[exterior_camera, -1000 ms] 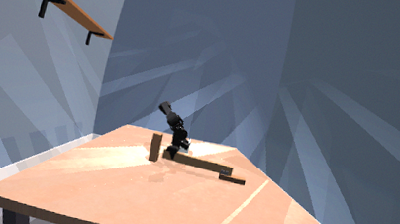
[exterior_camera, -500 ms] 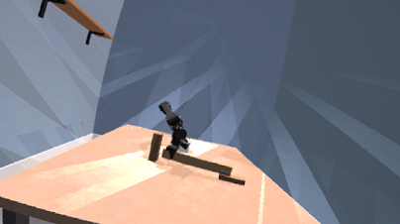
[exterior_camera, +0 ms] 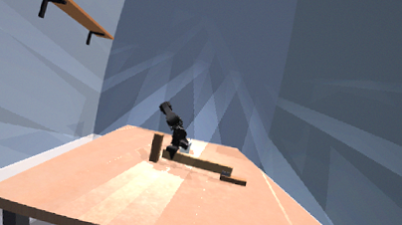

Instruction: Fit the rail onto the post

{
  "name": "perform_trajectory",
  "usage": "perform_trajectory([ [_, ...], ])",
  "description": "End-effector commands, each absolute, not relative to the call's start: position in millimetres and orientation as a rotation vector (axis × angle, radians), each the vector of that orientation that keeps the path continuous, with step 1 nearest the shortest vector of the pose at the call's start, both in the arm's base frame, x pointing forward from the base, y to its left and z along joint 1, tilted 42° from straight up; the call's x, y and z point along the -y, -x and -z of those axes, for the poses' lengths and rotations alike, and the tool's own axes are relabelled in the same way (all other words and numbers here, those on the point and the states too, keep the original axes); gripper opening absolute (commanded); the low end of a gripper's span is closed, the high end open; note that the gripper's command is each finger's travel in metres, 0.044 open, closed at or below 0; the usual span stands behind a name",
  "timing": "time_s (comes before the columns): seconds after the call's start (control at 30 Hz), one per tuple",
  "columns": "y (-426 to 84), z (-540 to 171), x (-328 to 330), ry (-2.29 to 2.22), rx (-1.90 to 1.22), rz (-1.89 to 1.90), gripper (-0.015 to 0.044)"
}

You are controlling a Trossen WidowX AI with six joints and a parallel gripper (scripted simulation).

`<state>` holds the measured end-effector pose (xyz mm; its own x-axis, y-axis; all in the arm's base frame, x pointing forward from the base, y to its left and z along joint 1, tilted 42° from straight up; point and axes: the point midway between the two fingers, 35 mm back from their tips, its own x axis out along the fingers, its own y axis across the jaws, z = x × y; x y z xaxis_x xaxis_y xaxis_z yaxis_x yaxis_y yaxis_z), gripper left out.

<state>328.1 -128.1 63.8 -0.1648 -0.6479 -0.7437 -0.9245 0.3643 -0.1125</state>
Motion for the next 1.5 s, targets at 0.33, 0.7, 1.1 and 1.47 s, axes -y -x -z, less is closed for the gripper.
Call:
perform_trajectory([
  [0.33, -326.8, -67.3, 131.1, 1.369, -1.897, -0.485, 0.0000],
  [0.7, -325.8, -70.0, 133.1, 1.369, -1.897, -0.484, 0.0000],
  [1.1, -324.5, -72.8, 135.4, 1.370, -1.897, -0.484, 0.0000],
  [1.47, -323.2, -74.9, 138.0, 1.370, -1.897, -0.484, 0.0000],
])
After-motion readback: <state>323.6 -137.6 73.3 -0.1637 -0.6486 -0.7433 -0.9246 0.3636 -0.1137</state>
